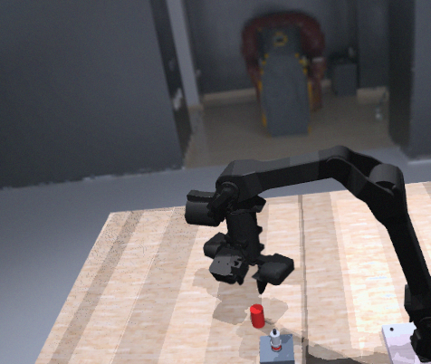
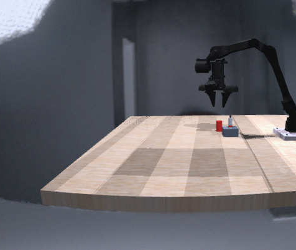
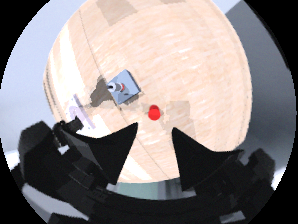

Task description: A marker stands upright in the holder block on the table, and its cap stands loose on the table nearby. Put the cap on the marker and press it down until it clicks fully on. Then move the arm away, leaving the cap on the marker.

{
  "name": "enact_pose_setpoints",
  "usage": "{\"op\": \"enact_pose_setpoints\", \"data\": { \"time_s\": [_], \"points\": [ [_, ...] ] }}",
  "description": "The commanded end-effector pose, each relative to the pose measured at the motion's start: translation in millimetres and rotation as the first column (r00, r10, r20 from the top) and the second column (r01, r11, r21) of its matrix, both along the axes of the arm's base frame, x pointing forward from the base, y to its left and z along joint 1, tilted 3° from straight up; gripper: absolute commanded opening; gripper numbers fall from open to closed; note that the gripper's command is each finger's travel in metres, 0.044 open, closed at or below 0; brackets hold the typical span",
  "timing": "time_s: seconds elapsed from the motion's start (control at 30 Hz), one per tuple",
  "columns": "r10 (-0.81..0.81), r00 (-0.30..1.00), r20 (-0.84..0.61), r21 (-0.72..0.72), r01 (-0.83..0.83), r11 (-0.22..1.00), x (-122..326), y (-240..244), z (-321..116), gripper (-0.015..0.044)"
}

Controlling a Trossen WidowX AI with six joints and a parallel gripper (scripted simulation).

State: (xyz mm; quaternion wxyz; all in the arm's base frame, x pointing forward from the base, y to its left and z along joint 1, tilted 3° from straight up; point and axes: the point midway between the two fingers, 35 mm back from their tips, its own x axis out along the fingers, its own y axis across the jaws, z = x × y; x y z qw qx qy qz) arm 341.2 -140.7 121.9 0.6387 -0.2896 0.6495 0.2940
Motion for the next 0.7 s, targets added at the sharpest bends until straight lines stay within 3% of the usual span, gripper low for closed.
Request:
{"op": "enact_pose_setpoints", "data": {
  "time_s": [0.0, 0.1, 0.67],
  "points": [
    [0.018, 1.000, -0.007, -0.006, -0.018, 1.000, -1, -1, -6, 0.0245],
    [0.018, 1.000, -0.007, -0.006, -0.018, 1.000, -5, -4, -32, 0.0245],
    [0.018, 1.000, -0.007, -0.006, -0.018, 1.000, -5, -5, -62, 0.0245]
  ]
}}
